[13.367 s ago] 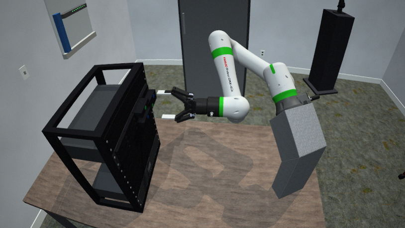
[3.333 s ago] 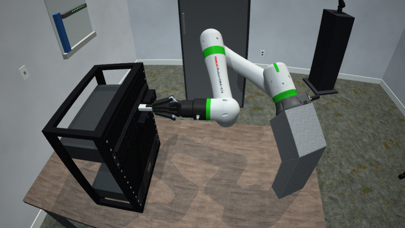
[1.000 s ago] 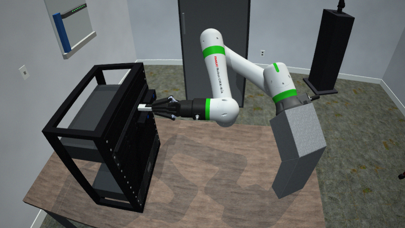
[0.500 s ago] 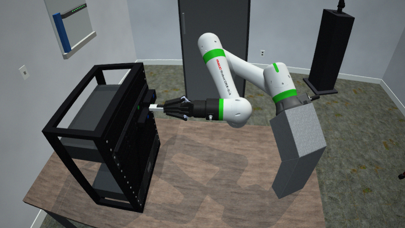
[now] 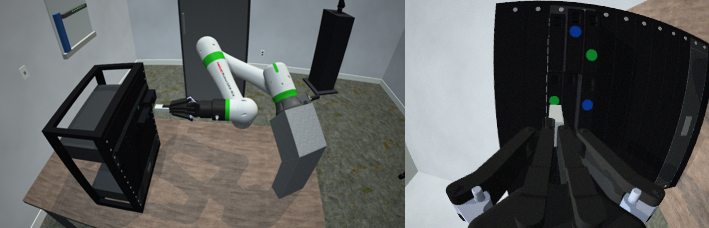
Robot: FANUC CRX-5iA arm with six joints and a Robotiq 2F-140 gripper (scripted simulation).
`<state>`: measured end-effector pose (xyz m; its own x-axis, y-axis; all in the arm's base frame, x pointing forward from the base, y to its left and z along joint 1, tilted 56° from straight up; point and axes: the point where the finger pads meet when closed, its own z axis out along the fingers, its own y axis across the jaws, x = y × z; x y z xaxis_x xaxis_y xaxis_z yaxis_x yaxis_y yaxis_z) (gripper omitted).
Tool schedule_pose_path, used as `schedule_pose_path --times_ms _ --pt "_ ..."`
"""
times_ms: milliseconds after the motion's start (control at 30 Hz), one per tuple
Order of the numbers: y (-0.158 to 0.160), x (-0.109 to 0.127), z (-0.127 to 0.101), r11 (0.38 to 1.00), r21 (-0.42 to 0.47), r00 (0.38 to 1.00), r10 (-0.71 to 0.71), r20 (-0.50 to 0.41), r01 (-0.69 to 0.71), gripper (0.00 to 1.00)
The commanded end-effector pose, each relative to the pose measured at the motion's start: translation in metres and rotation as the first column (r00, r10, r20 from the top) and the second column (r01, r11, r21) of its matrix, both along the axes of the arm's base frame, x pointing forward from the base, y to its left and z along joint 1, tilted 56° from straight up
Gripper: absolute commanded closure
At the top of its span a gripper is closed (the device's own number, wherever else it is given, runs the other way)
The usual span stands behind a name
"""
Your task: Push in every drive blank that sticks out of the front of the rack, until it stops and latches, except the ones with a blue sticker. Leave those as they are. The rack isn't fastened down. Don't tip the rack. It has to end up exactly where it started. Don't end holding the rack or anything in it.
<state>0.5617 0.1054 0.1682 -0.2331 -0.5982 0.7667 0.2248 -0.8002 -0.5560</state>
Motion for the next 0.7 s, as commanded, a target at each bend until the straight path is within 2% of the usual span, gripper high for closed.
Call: schedule_pose_path --times_ms 0,267,667 --pt "-0.003 -0.001 0.002 1.0 0.0 1.0 0.0 0.0 0.0 1.0" --pt "-0.022 -0.003 0.01 1.0 0.0 1.0 0.0 0.0 0.0 1.0" --pt "-0.083 -0.01 0.039 1.0 0.0 1.0 0.0 0.0 0.0 1.0"
